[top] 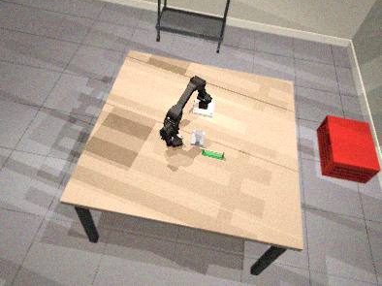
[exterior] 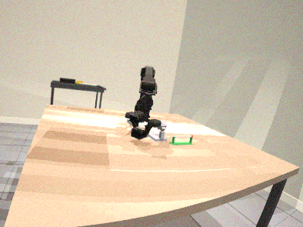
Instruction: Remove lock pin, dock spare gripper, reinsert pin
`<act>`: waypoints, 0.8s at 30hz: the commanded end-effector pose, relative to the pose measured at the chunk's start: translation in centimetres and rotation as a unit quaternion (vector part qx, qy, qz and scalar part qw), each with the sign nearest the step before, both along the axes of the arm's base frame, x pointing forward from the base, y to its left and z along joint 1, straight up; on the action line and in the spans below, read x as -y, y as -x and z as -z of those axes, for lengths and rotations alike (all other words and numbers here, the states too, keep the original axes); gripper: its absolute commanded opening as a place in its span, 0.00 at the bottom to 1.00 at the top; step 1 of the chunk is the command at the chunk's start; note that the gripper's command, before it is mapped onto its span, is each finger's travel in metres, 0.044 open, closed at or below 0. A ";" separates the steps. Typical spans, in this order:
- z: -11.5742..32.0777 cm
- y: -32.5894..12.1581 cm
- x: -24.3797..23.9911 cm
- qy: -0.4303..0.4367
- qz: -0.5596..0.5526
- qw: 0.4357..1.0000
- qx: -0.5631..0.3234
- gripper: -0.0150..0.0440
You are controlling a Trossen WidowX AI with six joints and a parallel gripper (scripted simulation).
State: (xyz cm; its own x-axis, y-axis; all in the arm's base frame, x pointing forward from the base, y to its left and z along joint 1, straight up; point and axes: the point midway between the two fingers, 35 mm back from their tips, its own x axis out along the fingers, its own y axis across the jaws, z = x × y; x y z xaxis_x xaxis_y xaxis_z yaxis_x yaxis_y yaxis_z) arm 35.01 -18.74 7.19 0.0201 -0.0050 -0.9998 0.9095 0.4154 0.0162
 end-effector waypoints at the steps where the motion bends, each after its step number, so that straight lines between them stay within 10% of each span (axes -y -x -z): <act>1: -0.3 0.1 -0.1 0.000 0.044 0.999 0.004 0.25; 24: -0.4 0.5 -0.5 -0.007 0.322 0.947 0.006 0.25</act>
